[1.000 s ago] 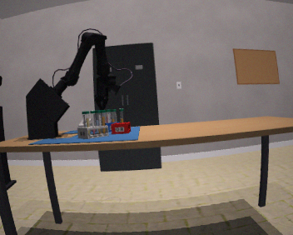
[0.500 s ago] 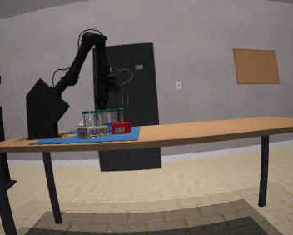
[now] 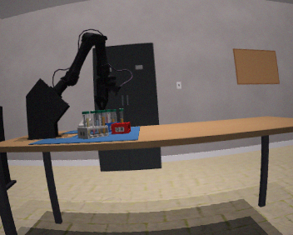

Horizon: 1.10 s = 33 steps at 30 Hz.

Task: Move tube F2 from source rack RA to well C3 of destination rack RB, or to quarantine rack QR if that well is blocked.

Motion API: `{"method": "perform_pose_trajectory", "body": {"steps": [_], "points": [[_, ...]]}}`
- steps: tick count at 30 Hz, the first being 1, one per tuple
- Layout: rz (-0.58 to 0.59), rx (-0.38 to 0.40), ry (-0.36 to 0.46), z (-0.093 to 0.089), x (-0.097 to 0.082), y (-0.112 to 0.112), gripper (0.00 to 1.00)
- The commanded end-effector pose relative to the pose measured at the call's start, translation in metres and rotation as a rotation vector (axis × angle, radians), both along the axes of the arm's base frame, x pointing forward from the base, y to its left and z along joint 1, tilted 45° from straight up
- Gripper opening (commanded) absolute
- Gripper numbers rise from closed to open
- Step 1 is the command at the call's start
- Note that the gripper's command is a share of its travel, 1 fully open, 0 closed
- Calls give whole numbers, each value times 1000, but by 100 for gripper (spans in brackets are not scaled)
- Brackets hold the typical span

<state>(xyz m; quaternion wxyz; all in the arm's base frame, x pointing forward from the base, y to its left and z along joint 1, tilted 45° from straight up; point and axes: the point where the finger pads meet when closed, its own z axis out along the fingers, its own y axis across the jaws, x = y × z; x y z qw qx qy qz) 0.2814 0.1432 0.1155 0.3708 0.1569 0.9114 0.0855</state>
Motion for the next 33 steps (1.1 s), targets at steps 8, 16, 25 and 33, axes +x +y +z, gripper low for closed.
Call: {"method": "perform_pose_trajectory", "body": {"steps": [8, 16, 25, 33], "points": [[3, 7, -9, 2, 1, 2, 0], [3, 7, -9, 2, 1, 2, 0], [2, 25, -33, 19, -3, 4, 0], [2, 25, -32, 24, -6, 4, 0]]}}
